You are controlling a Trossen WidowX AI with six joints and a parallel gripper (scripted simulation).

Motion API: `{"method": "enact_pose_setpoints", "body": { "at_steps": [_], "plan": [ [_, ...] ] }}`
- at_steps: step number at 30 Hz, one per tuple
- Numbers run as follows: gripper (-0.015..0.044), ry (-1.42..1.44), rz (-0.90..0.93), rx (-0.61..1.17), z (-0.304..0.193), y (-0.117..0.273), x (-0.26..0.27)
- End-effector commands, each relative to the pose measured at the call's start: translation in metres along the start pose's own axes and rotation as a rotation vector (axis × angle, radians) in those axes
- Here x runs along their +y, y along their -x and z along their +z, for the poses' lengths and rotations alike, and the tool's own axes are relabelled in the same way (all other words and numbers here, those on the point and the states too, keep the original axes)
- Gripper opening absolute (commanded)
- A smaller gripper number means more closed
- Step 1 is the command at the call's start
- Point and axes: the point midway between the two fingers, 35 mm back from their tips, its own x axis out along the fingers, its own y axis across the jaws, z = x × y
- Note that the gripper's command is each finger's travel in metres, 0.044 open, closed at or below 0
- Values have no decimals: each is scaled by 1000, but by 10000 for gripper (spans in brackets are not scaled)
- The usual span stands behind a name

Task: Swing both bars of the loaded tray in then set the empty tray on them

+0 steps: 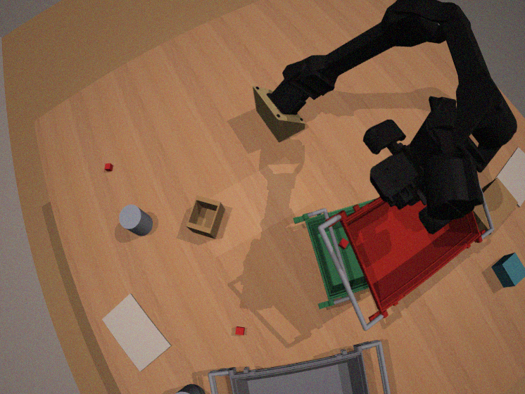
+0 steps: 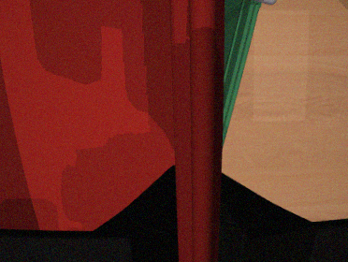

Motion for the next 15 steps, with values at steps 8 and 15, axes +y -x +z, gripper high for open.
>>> {"method": "enact_pose_setpoints", "body": {
  "at_steps": [8, 15],
  "plan": [
    [0, -72, 25, 1, 23, 8, 1],
    [0, -72, 25, 1, 23, 8, 1]
  ]
}}
